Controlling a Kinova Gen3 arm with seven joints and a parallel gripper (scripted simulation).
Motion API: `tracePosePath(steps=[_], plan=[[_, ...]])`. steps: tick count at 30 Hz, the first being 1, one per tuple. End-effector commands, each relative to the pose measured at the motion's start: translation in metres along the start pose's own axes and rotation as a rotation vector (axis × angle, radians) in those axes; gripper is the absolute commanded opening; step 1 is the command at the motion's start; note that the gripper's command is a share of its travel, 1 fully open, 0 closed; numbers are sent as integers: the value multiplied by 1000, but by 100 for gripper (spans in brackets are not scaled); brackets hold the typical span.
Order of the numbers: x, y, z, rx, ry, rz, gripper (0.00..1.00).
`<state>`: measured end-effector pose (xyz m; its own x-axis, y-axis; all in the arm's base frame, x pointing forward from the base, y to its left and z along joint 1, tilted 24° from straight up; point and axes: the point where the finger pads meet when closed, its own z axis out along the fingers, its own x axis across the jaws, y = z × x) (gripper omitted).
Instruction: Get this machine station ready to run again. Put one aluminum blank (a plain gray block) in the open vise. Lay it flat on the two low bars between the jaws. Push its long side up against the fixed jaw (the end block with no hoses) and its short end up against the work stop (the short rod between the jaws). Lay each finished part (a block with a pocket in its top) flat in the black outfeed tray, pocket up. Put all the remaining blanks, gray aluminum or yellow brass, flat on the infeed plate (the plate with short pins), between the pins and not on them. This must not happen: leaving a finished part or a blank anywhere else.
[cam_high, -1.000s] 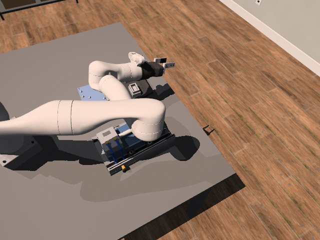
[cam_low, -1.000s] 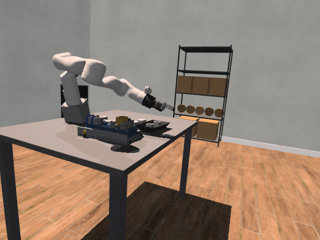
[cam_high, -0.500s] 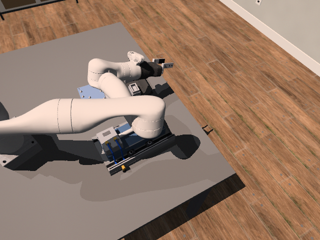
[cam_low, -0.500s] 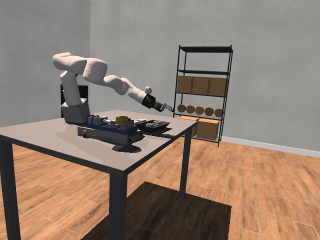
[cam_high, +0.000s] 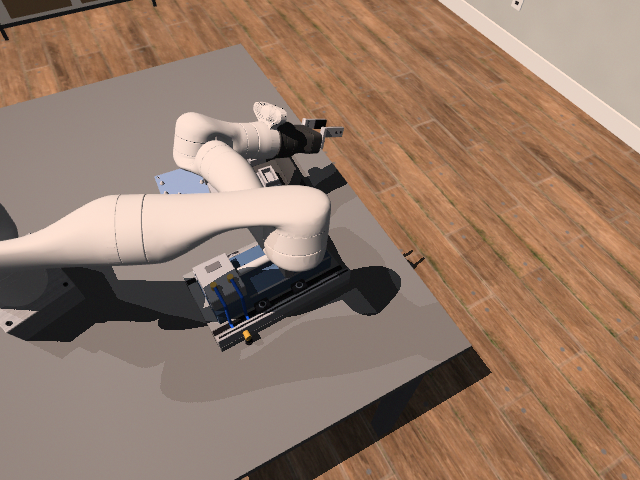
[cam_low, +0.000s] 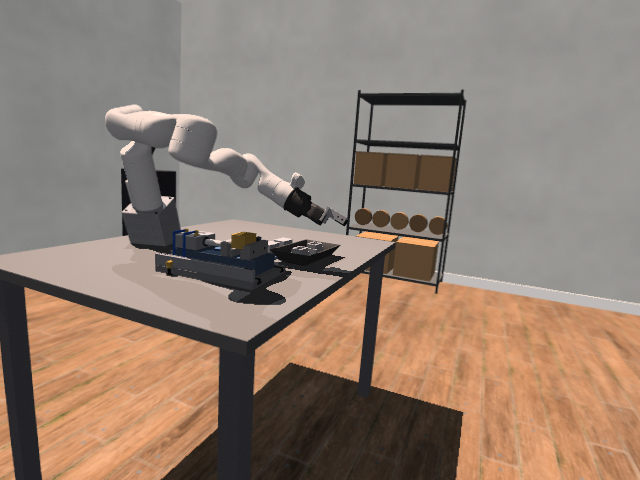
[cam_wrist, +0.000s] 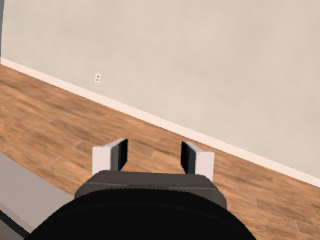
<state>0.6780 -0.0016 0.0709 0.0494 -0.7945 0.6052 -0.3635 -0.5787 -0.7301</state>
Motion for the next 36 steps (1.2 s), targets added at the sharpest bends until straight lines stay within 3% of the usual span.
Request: tracePosePath(steps=[1,36], plan=[[-7,-1,-2,-18,-13,-13,100],[-24,15,-8,-123,-38,-47,100]])
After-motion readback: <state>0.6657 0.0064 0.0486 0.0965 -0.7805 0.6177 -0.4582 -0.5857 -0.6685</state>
